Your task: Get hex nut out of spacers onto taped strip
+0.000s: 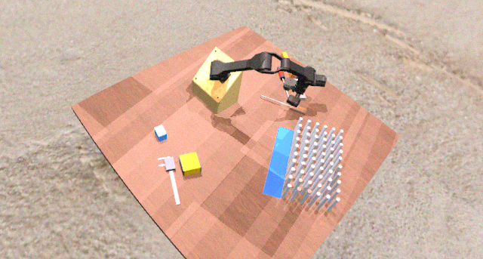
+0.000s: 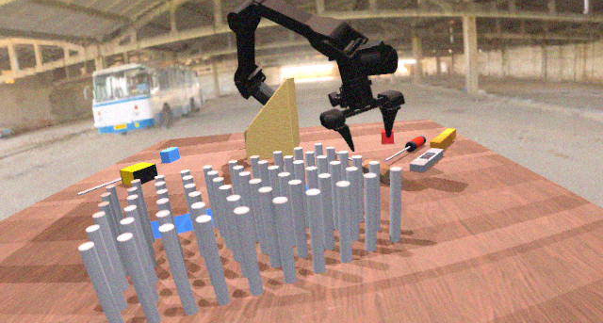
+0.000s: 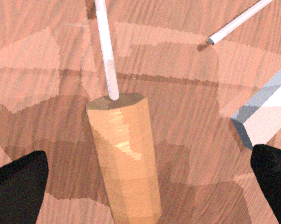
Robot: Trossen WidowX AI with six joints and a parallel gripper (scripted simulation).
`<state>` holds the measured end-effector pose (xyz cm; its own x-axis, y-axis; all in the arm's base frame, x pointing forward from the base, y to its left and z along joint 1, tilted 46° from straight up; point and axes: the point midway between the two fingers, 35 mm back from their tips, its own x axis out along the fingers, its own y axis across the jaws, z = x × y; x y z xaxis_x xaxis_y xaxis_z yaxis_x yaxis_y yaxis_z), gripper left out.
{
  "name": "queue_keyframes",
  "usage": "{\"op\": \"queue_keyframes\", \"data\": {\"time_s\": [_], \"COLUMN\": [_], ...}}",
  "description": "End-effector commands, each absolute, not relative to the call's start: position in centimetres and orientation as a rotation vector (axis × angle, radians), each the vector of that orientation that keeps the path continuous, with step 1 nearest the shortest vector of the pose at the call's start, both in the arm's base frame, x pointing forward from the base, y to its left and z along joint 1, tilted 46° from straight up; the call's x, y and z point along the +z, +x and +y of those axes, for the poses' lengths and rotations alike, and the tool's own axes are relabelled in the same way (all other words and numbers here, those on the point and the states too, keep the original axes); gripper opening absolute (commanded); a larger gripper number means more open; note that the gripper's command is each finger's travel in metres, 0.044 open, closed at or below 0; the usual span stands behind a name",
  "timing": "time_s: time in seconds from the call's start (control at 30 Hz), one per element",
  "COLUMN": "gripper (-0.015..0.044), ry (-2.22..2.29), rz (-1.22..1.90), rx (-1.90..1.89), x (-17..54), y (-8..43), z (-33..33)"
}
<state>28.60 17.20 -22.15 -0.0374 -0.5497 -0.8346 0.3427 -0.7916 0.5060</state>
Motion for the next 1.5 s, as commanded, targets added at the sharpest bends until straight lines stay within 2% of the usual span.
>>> {"op": "queue_keyframes", "data": {"time_s": [0.0,0.13,0.33,1.47], "gripper": [0.044,0.044,0.0282,0.028], "ry": [1.561,1.561,1.561,1.561], "rz": [-0.059,-0.059,-0.059,-0.061], "rx": [-1.863,-1.863,-1.863,-1.862], "x": [-21.6,-21.6,-21.6,-24.6], "y": [28.8,28.8,28.8,29.3], "z": [17.5,17.5,17.5,14.6]}}
